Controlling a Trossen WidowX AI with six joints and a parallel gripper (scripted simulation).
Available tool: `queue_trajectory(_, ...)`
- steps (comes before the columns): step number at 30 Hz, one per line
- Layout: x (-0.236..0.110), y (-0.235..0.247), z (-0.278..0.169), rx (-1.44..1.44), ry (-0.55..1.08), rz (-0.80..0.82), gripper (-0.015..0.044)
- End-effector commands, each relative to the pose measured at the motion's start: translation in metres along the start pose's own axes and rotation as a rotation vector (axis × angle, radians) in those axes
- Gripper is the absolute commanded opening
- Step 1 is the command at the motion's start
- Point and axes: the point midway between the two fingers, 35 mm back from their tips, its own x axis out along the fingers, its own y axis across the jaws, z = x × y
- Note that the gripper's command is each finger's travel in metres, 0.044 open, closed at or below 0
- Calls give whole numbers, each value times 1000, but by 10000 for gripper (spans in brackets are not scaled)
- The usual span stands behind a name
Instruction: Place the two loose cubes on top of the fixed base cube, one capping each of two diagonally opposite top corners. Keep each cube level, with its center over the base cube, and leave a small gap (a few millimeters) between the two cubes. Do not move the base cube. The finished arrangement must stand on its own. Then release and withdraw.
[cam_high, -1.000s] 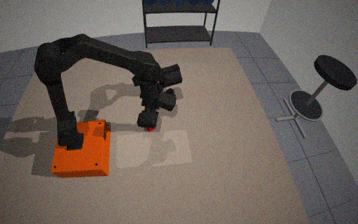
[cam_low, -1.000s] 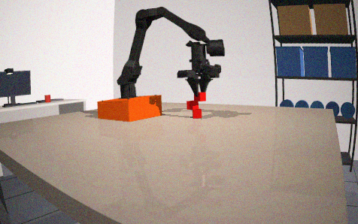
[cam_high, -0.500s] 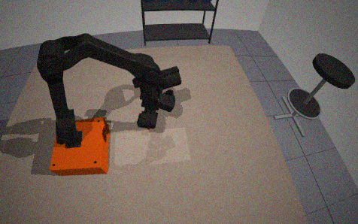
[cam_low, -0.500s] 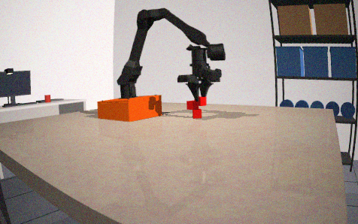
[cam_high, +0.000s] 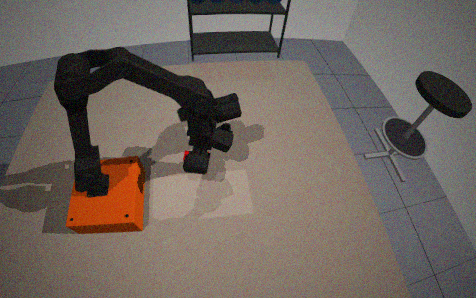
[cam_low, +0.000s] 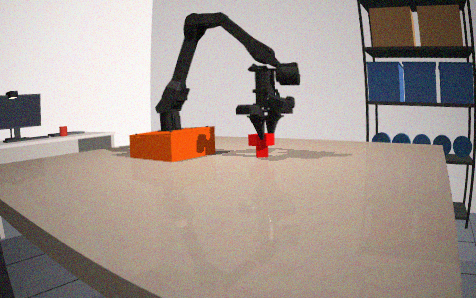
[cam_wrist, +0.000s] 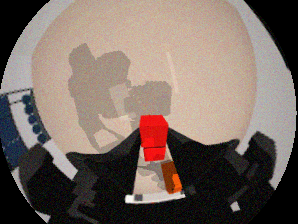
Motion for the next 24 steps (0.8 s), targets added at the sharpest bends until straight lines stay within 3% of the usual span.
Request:
queue_trajectory(1,2,1,0,6,2,5,105)
queue_trajectory(13,2,1,0,6,2,5,105)
queue_trajectory(17,2,1,0,6,2,5,205)
queue_trajectory(24,-4,0,0,2,1,2,205)
